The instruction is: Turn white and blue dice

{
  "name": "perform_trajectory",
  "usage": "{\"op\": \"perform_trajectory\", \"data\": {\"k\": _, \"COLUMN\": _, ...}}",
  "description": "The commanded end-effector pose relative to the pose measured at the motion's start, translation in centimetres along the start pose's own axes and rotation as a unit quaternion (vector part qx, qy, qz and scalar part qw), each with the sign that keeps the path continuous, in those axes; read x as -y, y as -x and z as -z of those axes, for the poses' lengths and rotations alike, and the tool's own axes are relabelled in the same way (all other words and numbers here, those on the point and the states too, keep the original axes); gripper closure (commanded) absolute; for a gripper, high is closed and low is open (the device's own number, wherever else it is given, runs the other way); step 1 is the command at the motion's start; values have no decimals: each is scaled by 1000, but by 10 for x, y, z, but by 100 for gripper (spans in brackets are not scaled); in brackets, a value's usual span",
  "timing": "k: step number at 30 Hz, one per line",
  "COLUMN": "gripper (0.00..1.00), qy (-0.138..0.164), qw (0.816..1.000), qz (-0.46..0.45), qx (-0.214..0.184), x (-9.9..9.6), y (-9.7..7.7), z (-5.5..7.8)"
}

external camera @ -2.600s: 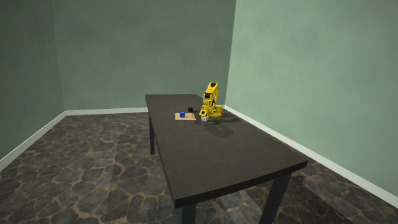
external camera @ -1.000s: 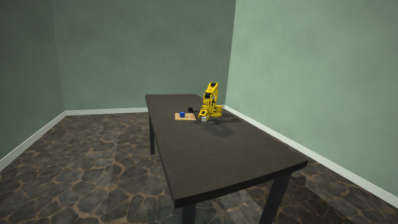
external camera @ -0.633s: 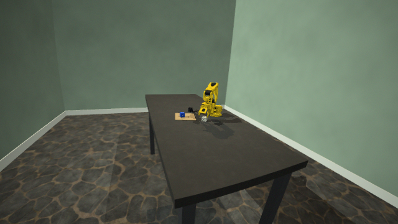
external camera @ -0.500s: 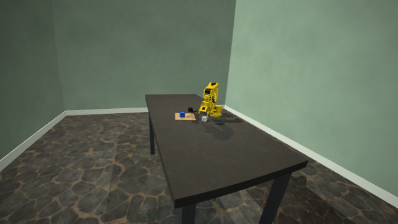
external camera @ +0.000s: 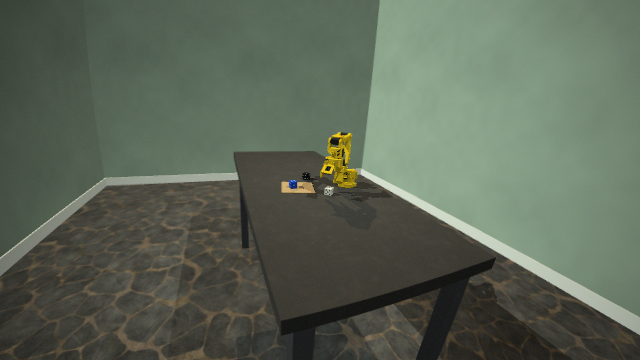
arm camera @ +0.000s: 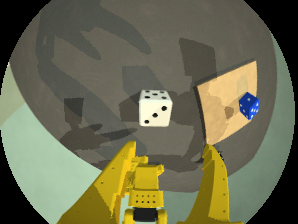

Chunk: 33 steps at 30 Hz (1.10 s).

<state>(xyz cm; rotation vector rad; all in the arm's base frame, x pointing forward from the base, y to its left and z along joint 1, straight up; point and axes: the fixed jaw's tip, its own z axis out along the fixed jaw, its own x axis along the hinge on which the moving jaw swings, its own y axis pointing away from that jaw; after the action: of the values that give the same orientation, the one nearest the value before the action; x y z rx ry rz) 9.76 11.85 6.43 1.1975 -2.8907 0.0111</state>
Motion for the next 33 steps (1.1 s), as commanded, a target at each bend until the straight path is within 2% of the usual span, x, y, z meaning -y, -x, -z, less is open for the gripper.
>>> {"op": "perform_trajectory", "data": {"k": 1, "gripper": 64, "qy": 2, "qw": 1000, "qz": 1, "qx": 28, "x": -2, "y": 6, "z": 9}}
{"op": "perform_trajectory", "data": {"k": 19, "gripper": 64, "qy": 2, "qw": 999, "qz": 1, "qx": 37, "x": -2, "y": 7, "z": 11}}
{"op": "perform_trajectory", "data": {"k": 23, "gripper": 64, "qy": 4, "qw": 998, "qz": 1, "qx": 69, "x": -2, "y": 9, "z": 20}}
{"op": "perform_trajectory", "data": {"k": 29, "gripper": 65, "qy": 9, "qw": 988, "qz": 1, "qx": 153, "x": -2, "y": 13, "z": 42}}
{"op": "perform_trajectory", "data": {"k": 31, "gripper": 65, "qy": 9, "qw": 988, "qz": 1, "qx": 153, "x": -2, "y": 13, "z": 42}}
{"op": "perform_trajectory", "data": {"k": 33, "gripper": 65, "qy": 10, "qw": 983, "qz": 1, "qx": 183, "x": -2, "y": 13, "z": 51}}
